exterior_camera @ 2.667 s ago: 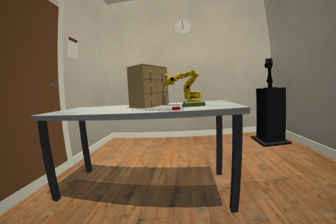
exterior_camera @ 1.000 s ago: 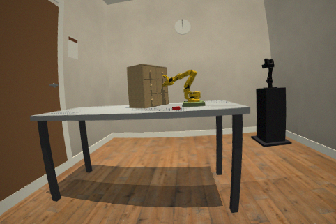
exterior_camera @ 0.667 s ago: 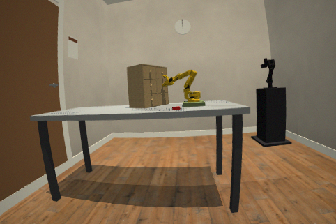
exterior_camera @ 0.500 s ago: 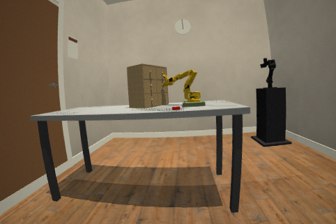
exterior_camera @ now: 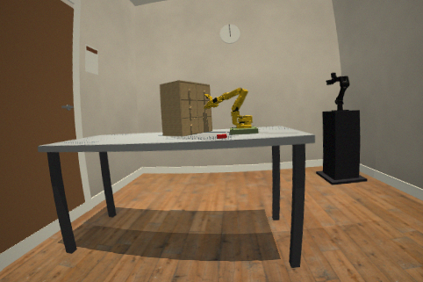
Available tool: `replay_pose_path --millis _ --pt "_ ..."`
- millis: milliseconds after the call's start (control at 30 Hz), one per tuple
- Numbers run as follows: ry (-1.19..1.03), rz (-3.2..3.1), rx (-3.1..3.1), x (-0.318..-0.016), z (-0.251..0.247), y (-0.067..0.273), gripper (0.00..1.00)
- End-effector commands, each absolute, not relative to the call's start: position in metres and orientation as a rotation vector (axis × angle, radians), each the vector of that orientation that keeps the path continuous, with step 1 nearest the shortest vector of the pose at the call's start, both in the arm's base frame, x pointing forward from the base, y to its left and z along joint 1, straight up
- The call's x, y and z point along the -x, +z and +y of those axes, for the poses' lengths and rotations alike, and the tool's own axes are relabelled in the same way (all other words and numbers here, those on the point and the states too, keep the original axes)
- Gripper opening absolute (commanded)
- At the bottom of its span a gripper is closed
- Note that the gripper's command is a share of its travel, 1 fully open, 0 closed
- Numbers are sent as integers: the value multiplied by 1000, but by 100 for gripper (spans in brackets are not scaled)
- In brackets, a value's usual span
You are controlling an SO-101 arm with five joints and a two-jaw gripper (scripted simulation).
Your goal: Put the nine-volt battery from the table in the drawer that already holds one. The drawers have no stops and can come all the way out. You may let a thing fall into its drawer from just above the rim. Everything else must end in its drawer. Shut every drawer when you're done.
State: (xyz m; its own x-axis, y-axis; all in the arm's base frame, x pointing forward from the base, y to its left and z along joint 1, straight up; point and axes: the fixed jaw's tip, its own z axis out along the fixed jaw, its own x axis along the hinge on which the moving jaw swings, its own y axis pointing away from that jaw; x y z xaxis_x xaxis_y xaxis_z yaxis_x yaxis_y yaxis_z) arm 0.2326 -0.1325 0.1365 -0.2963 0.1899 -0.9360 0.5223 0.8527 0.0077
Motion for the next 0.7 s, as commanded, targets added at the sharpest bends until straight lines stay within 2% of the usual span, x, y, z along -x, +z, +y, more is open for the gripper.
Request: replay_pose_path --millis 0,500,667 --pt "-349 1866 -524 -236 -131 138 21" --pt "-349 1866 -524 -236 -131 138 21" --pt "-349 1866 -524 -236 -131 138 18"
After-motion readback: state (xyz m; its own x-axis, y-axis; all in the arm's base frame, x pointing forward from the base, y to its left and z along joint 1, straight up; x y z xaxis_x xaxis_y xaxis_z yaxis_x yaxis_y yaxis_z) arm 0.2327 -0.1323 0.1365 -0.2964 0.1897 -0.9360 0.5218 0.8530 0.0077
